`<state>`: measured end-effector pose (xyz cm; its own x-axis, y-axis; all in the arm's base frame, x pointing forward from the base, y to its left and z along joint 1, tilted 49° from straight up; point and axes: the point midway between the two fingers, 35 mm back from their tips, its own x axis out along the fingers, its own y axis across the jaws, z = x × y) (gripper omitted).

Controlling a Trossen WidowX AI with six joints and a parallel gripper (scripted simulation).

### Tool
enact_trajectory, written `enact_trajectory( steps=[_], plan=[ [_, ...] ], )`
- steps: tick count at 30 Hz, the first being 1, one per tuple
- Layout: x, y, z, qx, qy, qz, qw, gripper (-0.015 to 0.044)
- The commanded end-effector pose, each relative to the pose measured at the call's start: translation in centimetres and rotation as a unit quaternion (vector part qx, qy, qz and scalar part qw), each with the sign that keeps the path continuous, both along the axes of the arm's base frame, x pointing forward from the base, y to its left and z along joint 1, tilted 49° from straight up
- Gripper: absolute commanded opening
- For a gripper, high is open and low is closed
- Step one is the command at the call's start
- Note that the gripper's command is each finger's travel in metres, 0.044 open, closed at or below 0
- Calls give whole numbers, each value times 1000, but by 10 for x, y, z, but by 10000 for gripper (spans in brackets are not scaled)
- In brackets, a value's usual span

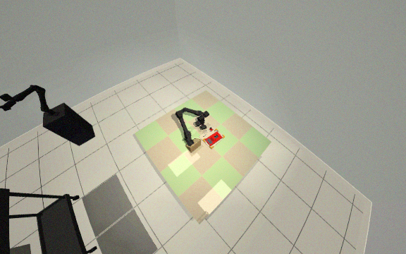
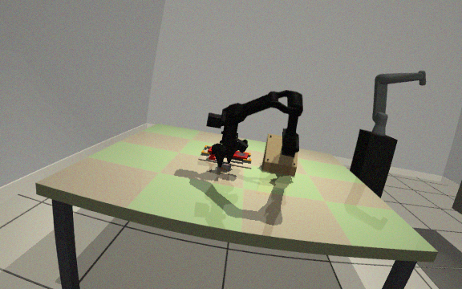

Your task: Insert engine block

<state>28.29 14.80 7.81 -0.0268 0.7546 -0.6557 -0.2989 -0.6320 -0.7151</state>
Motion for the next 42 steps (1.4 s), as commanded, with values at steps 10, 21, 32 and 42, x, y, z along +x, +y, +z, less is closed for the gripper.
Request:
enact_trajectory(
  steps=[10,21,32,42],
  plan=[
    [-1,1,-3,0,4,-2,1000,151],
    [-1,0,-2,0,4,-2,1000,19],
    [7,-26,19,-8,-2,-5,1000,0],
    [9,-50,39,-12,-7,-5,1000,0]
  ],
)
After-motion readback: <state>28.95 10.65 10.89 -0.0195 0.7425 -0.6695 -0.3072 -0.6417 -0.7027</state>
